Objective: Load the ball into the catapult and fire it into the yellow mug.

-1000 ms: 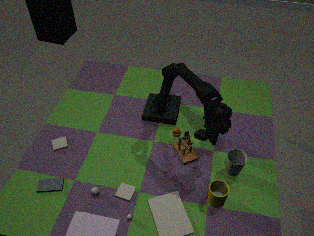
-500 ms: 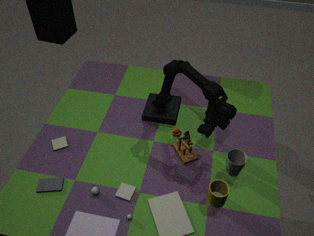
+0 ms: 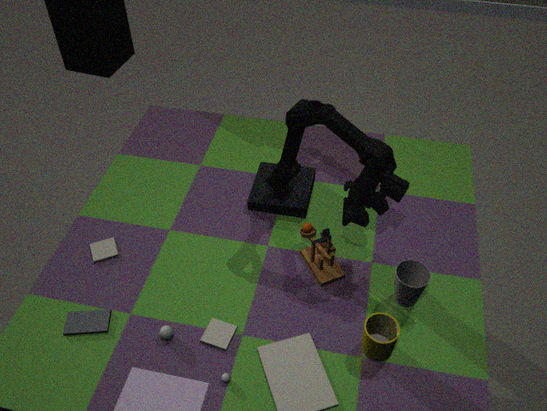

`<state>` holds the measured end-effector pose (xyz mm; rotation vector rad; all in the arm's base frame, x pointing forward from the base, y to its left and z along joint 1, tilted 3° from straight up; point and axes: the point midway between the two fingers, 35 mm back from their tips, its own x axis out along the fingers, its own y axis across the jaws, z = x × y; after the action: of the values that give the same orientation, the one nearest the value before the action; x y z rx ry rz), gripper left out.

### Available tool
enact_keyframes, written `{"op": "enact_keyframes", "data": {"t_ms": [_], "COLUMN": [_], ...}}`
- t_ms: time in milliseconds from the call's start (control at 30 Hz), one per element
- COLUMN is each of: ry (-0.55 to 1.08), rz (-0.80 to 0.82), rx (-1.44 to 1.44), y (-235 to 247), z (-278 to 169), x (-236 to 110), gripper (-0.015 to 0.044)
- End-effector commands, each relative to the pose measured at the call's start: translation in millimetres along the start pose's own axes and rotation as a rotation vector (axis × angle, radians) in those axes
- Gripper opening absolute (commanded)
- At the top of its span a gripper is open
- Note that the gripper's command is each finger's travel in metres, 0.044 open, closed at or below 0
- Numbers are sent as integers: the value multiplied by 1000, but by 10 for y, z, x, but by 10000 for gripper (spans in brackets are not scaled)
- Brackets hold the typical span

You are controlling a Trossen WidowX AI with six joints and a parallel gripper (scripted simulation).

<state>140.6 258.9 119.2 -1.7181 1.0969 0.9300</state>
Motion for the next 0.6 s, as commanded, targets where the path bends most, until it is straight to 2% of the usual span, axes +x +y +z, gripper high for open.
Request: {"op": "enact_keyframes", "data": {"t_ms": [0, 567], "ry": [62, 350], "rz": [-13, -79], "rx": [-93, -534], "y": [123, 549], "z": [-105, -526], "x": [30, 88], "gripper": [0, 0]}}
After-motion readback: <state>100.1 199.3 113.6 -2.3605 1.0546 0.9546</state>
